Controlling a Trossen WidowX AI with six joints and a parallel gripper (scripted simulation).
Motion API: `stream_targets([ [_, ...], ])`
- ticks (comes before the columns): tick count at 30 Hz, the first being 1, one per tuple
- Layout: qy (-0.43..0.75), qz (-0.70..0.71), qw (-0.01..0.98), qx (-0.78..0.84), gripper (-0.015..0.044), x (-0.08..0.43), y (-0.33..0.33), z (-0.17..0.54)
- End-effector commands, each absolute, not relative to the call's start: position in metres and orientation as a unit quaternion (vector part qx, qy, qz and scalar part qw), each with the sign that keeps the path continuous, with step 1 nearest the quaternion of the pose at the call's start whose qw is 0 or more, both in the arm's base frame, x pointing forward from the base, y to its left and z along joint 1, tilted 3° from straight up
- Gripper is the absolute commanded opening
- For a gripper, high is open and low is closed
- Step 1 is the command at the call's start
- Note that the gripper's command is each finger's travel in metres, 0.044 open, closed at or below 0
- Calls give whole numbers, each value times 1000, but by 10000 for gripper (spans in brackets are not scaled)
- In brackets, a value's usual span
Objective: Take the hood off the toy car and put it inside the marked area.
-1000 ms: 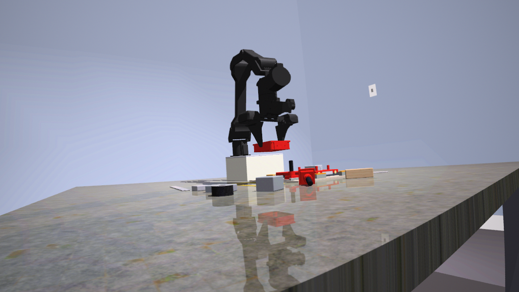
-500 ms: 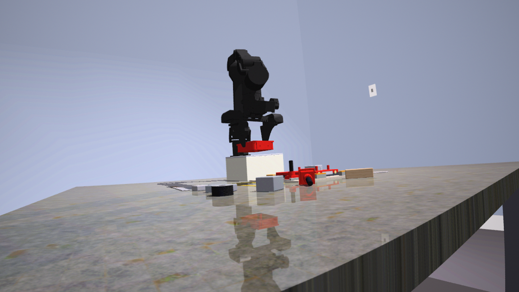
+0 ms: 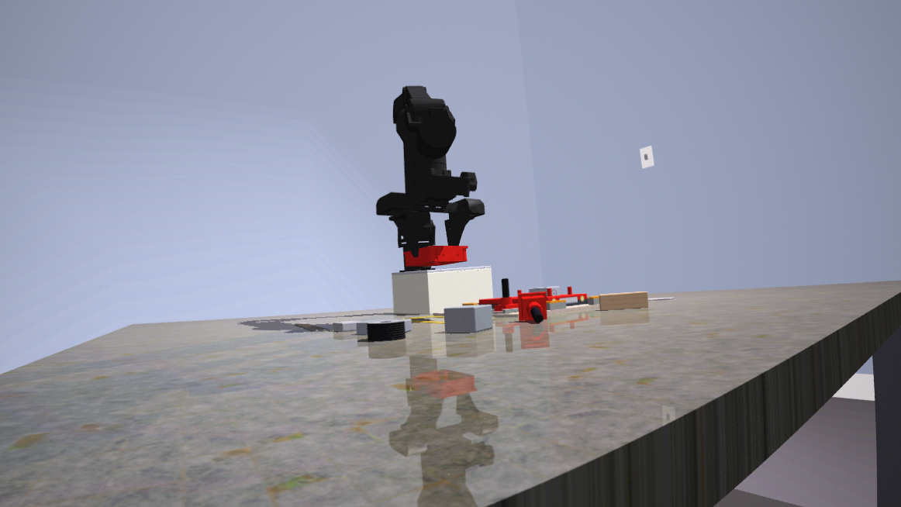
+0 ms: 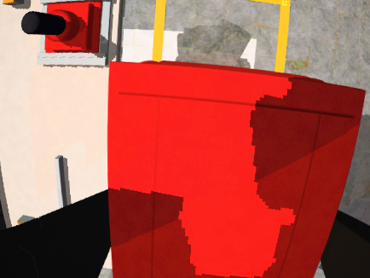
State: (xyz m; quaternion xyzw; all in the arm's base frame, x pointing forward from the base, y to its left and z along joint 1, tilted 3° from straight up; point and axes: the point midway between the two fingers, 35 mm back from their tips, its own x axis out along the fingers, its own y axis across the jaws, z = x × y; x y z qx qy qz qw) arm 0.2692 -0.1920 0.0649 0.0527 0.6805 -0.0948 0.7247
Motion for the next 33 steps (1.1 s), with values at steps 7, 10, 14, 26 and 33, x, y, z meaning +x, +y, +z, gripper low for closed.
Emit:
stream_targets([
  [7, 681, -93, 724, 50, 0, 270, -193, 59],
  [10, 681, -93, 724, 50, 0, 270, -193, 57],
  [14, 681, -93, 724, 50, 0, 270, -193, 55],
  [26, 681, -93, 724, 50, 0, 271, -194, 48],
  [33, 681, -93, 724, 50, 0, 271, -194, 43],
])
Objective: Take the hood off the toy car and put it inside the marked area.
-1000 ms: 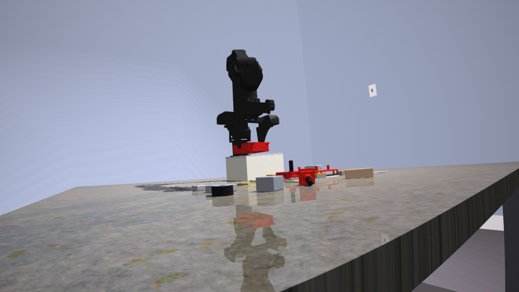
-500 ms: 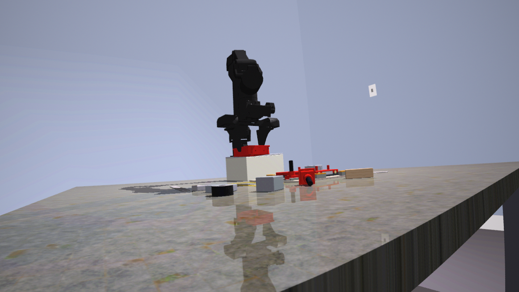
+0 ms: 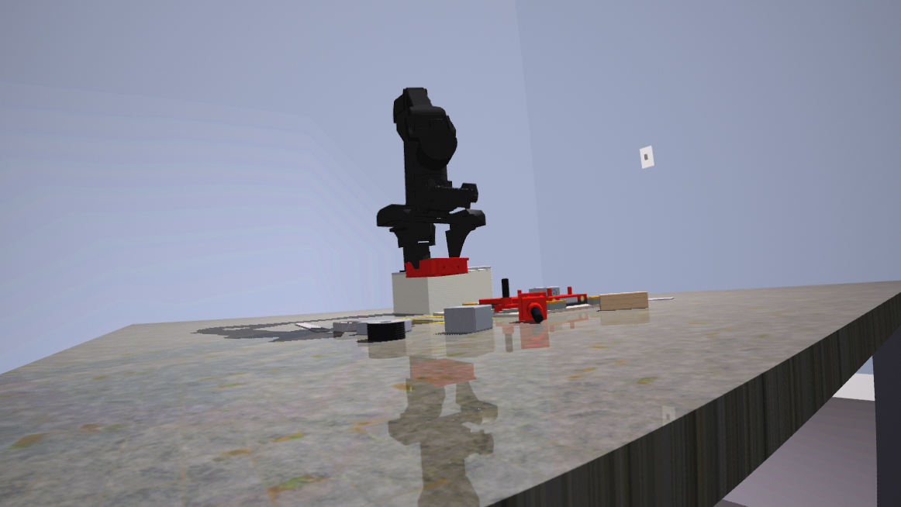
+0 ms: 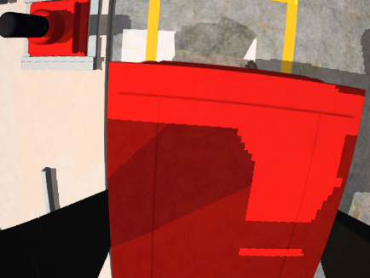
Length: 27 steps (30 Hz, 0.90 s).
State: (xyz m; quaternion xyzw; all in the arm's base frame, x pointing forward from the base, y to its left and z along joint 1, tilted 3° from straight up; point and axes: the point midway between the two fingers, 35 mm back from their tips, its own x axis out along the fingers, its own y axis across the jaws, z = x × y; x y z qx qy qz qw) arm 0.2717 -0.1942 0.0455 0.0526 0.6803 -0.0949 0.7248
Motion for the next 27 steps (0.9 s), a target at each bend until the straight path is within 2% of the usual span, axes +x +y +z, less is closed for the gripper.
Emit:
stream_targets([
  [1, 681, -93, 724, 50, 0, 271, -194, 43],
  [27, 681, -93, 724, 50, 0, 272, -195, 27],
])
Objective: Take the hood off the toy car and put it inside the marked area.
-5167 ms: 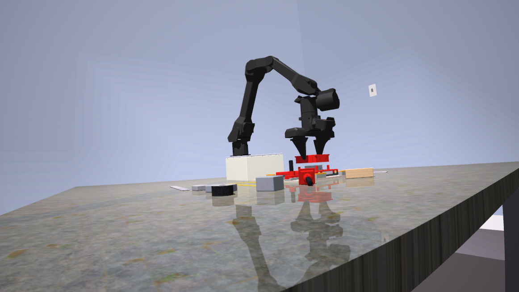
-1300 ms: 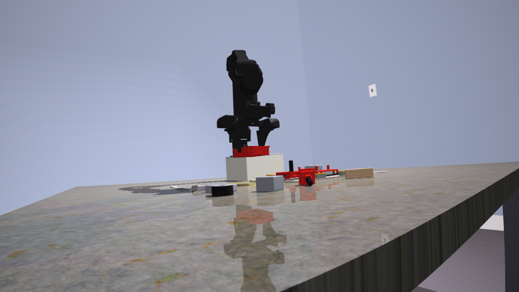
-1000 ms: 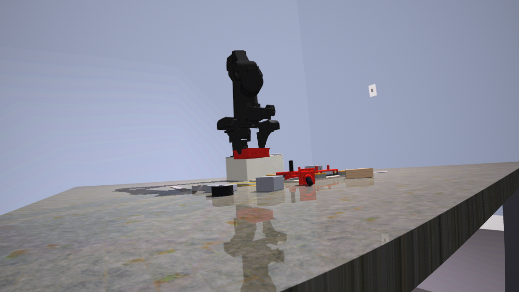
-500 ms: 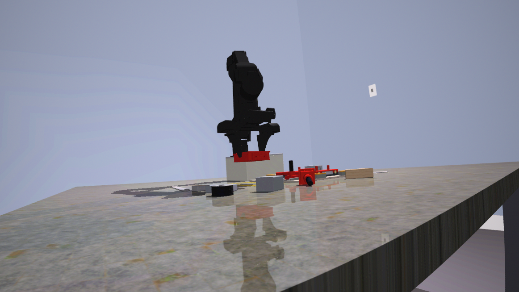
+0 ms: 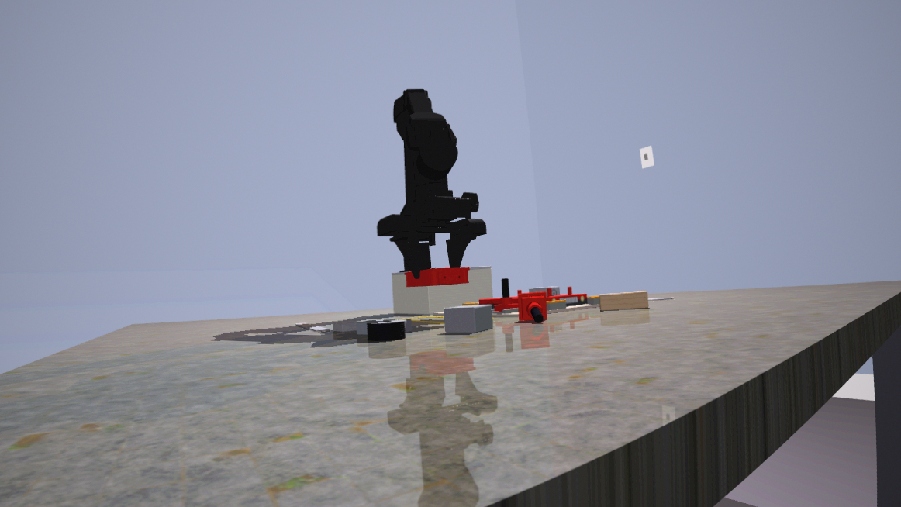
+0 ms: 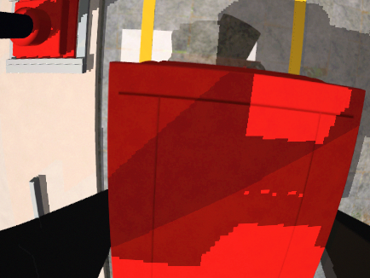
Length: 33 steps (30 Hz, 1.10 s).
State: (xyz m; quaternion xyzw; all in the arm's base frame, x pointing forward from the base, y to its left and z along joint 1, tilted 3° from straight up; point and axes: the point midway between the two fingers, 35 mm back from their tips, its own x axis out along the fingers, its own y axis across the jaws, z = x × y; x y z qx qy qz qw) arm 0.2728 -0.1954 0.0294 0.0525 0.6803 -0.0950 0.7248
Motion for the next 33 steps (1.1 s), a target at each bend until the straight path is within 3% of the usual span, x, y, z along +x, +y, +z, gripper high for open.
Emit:
stream_targets([
  [1, 681, -93, 724, 50, 0, 272, -195, 27],
  [33, 681, -93, 724, 50, 0, 273, -196, 8],
])
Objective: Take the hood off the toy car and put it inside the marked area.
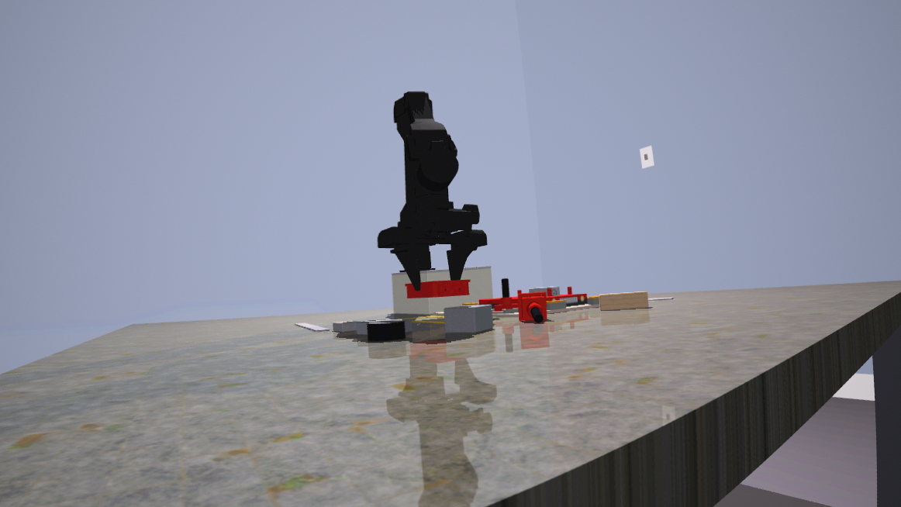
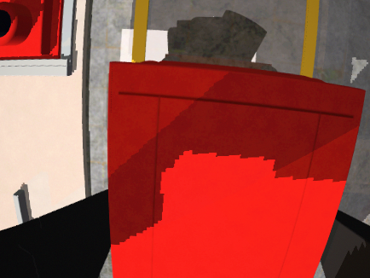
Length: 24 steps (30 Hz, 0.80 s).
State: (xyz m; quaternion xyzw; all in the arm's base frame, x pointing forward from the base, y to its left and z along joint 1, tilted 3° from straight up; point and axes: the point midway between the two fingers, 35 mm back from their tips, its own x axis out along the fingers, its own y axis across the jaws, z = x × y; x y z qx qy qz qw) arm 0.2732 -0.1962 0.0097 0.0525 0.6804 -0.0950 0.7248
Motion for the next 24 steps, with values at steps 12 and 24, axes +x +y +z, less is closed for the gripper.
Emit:
stream_targets([
  [12, 681, -93, 724, 50, 0, 272, -196, 0],
  [24, 681, -93, 724, 50, 0, 272, -196, -7],
])
